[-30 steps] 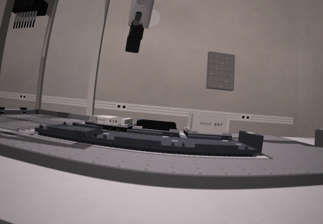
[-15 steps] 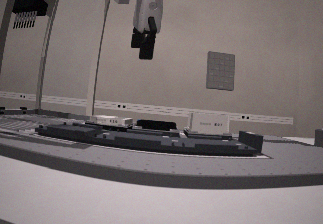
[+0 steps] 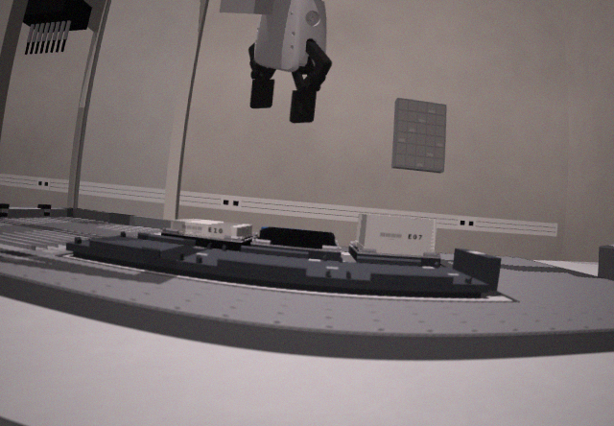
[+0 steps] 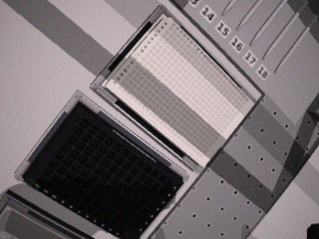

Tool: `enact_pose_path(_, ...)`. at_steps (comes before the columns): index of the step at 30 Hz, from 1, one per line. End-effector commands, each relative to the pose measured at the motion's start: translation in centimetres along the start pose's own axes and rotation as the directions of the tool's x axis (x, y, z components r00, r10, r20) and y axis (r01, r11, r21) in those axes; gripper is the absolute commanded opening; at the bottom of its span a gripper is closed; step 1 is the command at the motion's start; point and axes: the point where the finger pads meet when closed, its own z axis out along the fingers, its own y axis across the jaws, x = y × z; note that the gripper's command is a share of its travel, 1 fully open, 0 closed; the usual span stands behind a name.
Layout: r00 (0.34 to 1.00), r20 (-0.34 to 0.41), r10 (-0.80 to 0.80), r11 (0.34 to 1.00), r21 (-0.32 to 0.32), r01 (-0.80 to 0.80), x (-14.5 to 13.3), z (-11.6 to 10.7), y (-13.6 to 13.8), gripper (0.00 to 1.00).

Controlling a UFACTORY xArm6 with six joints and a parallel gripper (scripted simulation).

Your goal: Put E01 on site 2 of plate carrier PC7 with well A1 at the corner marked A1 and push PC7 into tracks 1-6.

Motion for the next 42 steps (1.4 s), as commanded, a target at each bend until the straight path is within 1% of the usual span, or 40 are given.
enact_pose_path(1, 0.989, -0.039, -0.139, 0.988, 0.056, 0.141, -0.2, 0.4, -0.8, 1.0)
enact_pose_path(2, 0.989, -0.039, -0.139, 0.988, 0.056, 0.141, -0.2, 0.4, -0.8, 1.0)
enact_pose_path(7, 0.955, -0.09, -0.284, 0.952, 0.089, 0.292, -0.4, 0.9, -1.5, 1.0)
enact_pose_path(8, 0.955, -0.09, -0.284, 0.952, 0.089, 0.292, -0.4, 0.9, -1.5, 1.0)
enact_pose_path(10, 0.934, -0.113, -0.339, 0.932, 0.097, 0.35, -0.5, 1.1, -1.9, 1.0)
enact_pose_path(14, 0.91, -0.138, -0.392, 0.908, 0.102, 0.407, -0.6, 1.2, -2.2, 1.0)
enact_pose_path(17, 0.866, -0.178, -0.468, 0.866, 0.102, 0.489, -0.7, 1.6, -2.9, 1.0)
enact_pose_path(19, 0.866, -0.178, -0.468, 0.866, 0.102, 0.489, -0.7, 1.6, -2.9, 1.0)
enact_pose_path(24, 0.777, -0.243, -0.581, 0.785, 0.086, 0.613, -0.8, 1.9, -3.5, 1.0)
enact_pose_path(25, 0.777, -0.243, -0.581, 0.785, 0.086, 0.613, -0.8, 1.9, -3.5, 1.0)
enact_pose_path(27, 0.736, -0.268, -0.621, 0.749, 0.073, 0.659, -0.9, 2.1, -3.8, 1.0)
enact_pose_path(28, 0.736, -0.268, -0.621, 0.749, 0.073, 0.659, -0.9, 2.1, -3.8, 1.0)
enact_pose_path(32, 0.646, -0.316, -0.695, 0.671, 0.037, 0.74, -1.0, 2.3, -4.3, 1.0)
enact_pose_path(33, 0.646, -0.316, -0.695, 0.671, 0.037, 0.74, -1.0, 2.3, -4.3, 1.0)
enact_pose_path(34, 0.62, -0.327, -0.713, 0.65, 0.026, 0.76, -1.0, 2.5, -4.6, 1.0)
enact_pose_path(36, 0.62, -0.327, -0.713, 0.65, 0.026, 0.76, -1.0, 2.5, -4.6, 1.0)
enact_pose_path(37, 0.597, -0.337, -0.728, 0.63, 0.015, 0.776, -1.0, 2.5, -4.6, 1.0)
enact_pose_path(42, 0.597, -0.337, -0.728, 0.63, 0.015, 0.776, -1.0, 2.5, -4.6, 1.0)
